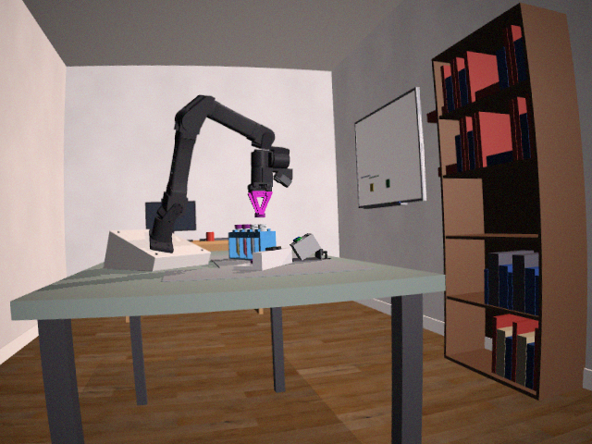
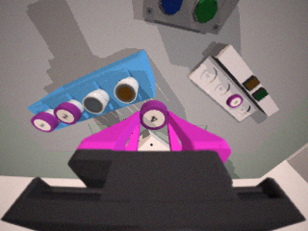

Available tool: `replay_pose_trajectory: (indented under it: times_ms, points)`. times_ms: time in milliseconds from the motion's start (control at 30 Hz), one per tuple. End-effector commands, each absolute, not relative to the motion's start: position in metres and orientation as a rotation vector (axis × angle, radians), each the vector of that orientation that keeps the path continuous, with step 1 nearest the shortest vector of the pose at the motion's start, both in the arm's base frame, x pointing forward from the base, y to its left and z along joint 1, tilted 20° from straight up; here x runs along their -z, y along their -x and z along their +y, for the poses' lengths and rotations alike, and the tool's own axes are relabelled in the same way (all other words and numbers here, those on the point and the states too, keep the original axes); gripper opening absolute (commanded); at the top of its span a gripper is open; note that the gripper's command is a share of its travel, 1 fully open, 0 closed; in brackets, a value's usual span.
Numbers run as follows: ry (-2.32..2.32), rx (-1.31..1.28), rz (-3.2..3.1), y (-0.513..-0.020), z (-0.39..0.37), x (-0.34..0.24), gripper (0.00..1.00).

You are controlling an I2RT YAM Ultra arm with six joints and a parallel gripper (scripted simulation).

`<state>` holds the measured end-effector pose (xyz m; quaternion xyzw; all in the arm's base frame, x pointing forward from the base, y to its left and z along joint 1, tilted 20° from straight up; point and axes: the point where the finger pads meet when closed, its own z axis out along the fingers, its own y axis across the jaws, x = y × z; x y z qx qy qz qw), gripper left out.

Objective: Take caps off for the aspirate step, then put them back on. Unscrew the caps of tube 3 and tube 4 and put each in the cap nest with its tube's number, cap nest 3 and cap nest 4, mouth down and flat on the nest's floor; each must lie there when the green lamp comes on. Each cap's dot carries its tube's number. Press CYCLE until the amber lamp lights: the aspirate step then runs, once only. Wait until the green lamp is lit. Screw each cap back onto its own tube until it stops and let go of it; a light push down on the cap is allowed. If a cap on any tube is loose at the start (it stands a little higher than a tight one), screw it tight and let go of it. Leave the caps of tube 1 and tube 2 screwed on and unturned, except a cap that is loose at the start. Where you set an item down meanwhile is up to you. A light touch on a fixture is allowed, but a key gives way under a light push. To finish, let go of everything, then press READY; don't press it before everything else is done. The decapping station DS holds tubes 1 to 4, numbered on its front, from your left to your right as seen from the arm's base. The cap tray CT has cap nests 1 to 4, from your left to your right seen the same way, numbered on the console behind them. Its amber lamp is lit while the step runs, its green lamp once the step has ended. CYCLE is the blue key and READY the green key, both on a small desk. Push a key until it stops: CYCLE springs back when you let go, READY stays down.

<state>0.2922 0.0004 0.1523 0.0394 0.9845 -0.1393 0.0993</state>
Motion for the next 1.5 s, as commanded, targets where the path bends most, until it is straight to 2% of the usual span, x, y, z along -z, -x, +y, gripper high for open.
replay_pose_trajectory:
  times_ms: [0,233,1167,1467]
  points:
    - [-0.498,0.337,2.807,-0.286,-0.012,-0.165,0.00]
    - [-0.970,0.263,2.649,-0.268,-0.050,-0.172,0.00]
    - [-0.969,0.275,2.648,-0.183,-0.229,-0.205,0.00]
    - [-0.969,0.276,2.648,-0.181,-0.231,-0.206,0.00]
